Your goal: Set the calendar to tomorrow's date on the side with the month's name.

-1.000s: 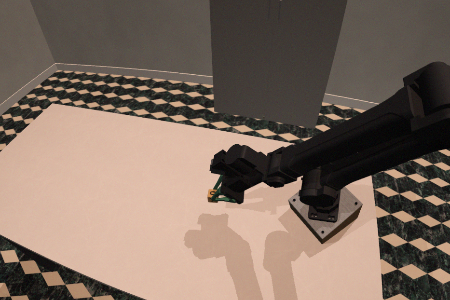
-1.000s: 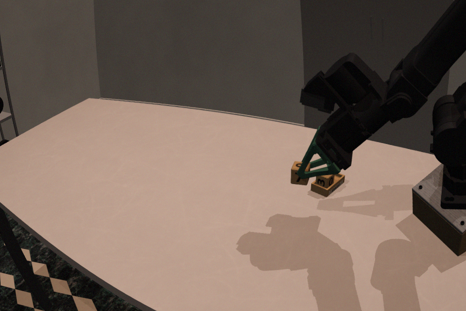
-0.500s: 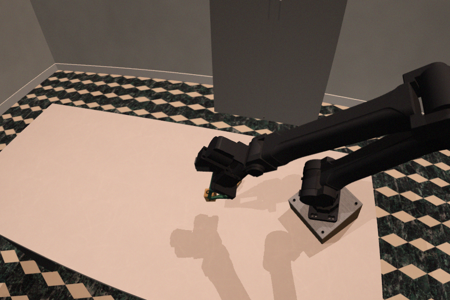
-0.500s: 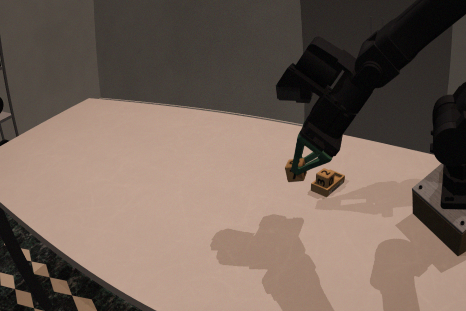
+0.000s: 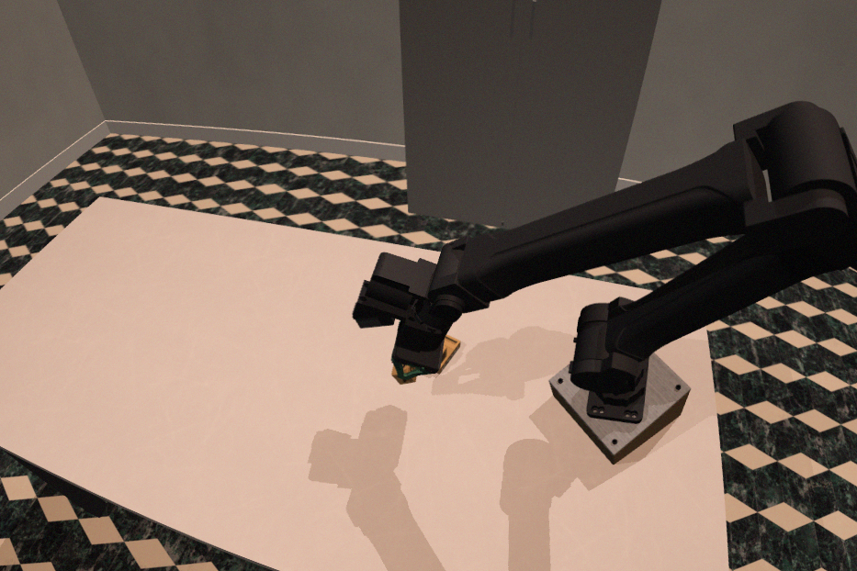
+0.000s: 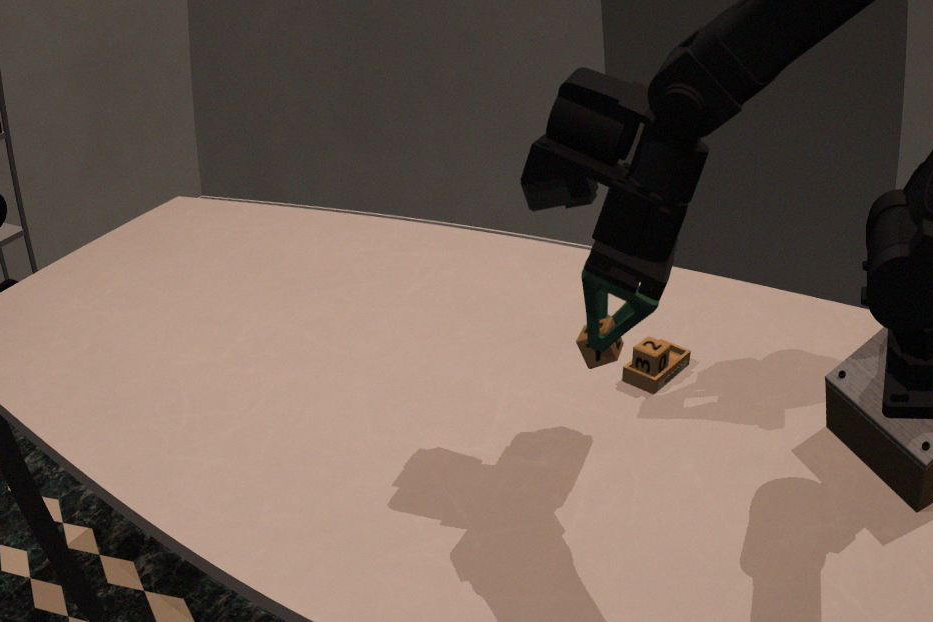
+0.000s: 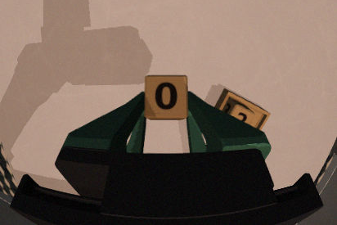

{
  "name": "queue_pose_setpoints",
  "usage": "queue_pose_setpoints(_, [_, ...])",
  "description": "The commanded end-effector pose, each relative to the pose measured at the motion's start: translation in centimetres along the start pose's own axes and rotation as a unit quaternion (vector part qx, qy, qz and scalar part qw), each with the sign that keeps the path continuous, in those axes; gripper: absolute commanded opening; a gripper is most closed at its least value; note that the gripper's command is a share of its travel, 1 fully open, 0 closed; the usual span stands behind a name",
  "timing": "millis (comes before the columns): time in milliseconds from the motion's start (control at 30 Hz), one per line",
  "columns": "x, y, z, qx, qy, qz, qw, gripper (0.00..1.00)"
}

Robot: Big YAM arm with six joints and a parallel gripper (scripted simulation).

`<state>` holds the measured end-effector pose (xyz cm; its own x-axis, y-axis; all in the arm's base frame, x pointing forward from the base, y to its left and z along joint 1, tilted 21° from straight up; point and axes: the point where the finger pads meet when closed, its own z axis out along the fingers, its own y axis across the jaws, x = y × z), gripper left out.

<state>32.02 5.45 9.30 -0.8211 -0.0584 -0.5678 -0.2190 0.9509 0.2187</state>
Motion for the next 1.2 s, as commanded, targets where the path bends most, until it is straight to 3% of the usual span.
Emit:
queue_pose_setpoints(0, [-2.6, 0.5, -0.7, -0.003, 0.001, -0.024, 1.0, 0.26])
queue_pose_setpoints(100, [-2.6, 0.5, -0.7, -0.003, 0.016, -0.024, 1.0, 0.26])
queue_pose_setpoints(167, [0.2, 0.4, 0.1, -0.005, 0.041, -0.017, 0.999, 0.26])
queue_pose_setpoints(233, [-2.6, 0.5, -0.7, -0.002, 0.024, -0.024, 0.999, 0.26])
queue_pose_setpoints(500, [-2.6, 0.5, -0.4, -0.001, 0.133, -0.024, 0.991, 0.26])
queue_pose_setpoints(667, [-2.6, 0.5, -0.4, -0.002, 0.149, -0.024, 0.989, 0.26])
queue_pose_setpoints(700, [-0.4, 0.4, 0.0, -0.004, 0.167, -0.019, 0.986, 0.26])
queue_pose_setpoints(733, [-0.2, 0.4, 0.1, -0.004, 0.17, -0.018, 0.985, 0.26])
queue_pose_setpoints(800, [-2.6, 0.5, -0.4, -0.001, 0.157, -0.024, 0.987, 0.26])
queue_pose_setpoints(1067, [-2.5, 0.5, 0.0, 0.0, 0.264, -0.023, 0.964, 0.26])
queue_pose_setpoints(1167, [-2.5, 0.5, 0.0, 0.0, 0.272, -0.024, 0.962, 0.26])
